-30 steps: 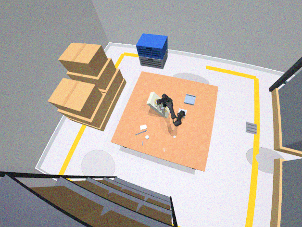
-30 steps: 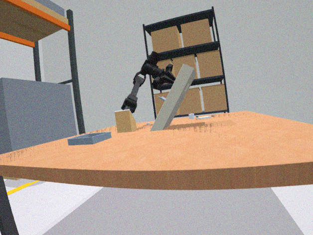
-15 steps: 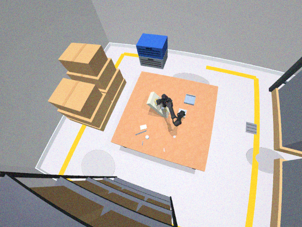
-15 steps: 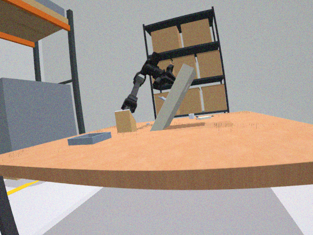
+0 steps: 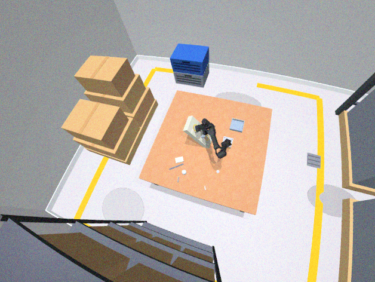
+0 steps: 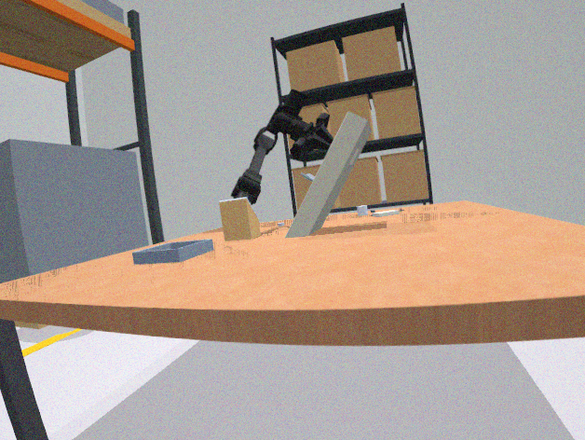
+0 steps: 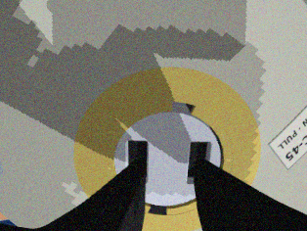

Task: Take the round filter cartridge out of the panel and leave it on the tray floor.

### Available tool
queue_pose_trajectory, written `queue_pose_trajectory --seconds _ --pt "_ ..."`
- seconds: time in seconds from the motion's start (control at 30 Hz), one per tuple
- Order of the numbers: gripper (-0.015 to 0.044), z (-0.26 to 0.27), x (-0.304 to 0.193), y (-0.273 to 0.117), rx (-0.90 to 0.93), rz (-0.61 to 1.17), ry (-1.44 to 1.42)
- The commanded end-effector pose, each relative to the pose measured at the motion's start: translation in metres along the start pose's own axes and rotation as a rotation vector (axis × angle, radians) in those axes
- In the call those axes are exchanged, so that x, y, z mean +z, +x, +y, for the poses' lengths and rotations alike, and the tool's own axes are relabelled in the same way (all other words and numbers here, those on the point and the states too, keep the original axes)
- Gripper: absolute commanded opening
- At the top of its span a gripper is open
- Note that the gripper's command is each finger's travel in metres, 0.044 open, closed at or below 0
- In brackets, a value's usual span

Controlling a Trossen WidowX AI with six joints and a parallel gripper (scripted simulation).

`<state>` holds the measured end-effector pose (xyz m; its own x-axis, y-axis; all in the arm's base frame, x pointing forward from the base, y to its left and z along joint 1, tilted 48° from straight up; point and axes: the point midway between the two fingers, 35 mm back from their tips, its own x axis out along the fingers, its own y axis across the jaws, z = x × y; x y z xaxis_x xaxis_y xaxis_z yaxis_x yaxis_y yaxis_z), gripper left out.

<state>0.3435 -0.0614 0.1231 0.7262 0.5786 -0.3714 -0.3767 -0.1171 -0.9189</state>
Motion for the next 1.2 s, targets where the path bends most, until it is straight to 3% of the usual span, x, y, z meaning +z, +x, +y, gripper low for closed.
queue_pose_trajectory --seconds 0.0,1.17 --pt "0.0097 0.0 -0.001 0.002 0.003 0.005 0.004" --pt "0.0097 0.0 -0.001 0.016 0.002 0.005 0.004"
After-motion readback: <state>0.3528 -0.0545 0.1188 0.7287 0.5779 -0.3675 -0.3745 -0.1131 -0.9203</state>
